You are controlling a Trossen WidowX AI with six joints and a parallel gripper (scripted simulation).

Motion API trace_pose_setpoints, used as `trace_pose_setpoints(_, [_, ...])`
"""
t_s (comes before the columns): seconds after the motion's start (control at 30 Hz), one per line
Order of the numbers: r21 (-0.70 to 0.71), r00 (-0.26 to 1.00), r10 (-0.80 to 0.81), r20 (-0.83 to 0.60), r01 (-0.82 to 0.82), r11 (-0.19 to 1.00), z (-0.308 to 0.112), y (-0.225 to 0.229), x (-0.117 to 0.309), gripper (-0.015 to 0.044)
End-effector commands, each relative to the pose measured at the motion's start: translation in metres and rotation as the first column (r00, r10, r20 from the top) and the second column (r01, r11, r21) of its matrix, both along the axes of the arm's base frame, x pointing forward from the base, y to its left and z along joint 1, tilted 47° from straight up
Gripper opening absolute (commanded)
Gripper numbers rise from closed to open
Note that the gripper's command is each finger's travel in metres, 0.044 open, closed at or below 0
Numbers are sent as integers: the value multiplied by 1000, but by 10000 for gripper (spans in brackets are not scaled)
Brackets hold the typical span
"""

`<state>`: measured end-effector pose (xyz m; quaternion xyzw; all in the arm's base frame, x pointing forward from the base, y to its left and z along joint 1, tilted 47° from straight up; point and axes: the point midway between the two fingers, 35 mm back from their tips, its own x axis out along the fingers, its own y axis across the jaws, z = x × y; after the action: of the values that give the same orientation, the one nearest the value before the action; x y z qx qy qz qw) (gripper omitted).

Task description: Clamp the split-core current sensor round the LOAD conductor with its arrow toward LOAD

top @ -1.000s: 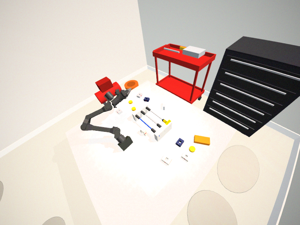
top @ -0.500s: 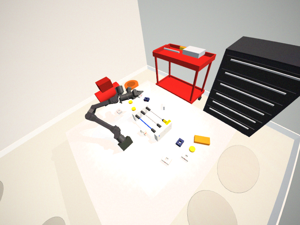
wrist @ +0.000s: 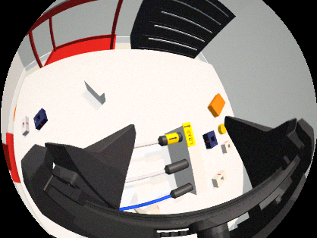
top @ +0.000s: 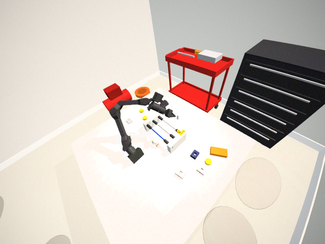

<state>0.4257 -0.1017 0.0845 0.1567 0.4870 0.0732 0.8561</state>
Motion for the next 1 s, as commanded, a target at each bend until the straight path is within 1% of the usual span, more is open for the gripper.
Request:
trace_pose_setpoints(0.0, [144,988,-1,-156,24,989,-49,-19,-7,440])
trace_pose_setpoints(0.17, [347,947,-3,-321,120,930,-100,-36,-21,440])
trace_pose_setpoints(0.23, [402,933,-2,-361,157,902,-113,-39,-25,440])
trace_pose_setpoints(0.9, [408,931,-2,-366,162,898,-114,-40,-26,440])
trace_pose_setpoints(0.97, [406,930,23,-366,138,903,-113,-35,-33,440])
